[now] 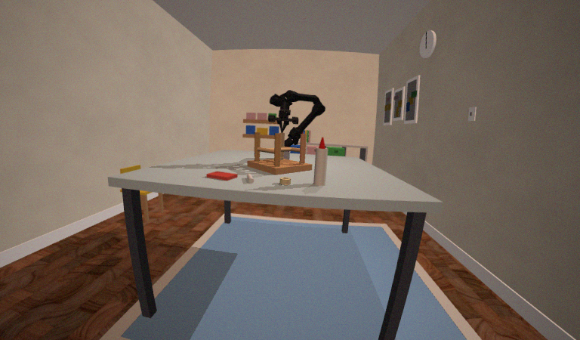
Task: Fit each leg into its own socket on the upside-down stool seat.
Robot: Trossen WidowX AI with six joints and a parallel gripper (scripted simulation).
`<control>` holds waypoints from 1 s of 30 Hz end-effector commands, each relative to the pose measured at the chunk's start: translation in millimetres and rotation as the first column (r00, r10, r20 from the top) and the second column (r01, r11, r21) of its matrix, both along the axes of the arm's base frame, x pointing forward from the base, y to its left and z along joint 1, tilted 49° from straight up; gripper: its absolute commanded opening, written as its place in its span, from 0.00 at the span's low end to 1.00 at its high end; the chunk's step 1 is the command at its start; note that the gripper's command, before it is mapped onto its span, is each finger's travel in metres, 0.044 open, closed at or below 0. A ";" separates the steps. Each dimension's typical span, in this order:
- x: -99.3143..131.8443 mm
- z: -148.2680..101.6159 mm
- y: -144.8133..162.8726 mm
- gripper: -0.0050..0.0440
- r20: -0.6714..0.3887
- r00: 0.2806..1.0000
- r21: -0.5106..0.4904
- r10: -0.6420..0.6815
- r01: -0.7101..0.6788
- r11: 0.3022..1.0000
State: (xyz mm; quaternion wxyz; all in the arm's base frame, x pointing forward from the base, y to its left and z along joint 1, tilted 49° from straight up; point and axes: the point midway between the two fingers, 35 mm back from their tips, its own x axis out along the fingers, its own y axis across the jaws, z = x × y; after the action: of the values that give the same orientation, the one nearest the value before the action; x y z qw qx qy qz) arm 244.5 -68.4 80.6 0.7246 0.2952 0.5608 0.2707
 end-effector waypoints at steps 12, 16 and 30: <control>1.7 8.5 -9.9 0.10 0.000 1.000 0.000 0.000 0.000 1.000; 2.3 12.7 -14.7 0.10 0.000 1.000 0.000 0.000 0.000 1.000; 65.1 15.9 -30.5 0.10 0.028 0.998 -0.025 -0.050 0.051 0.998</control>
State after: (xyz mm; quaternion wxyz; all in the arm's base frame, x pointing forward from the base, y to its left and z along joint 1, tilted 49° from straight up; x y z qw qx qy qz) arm 277.9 -97.3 96.7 0.7363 0.2970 0.5530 0.2527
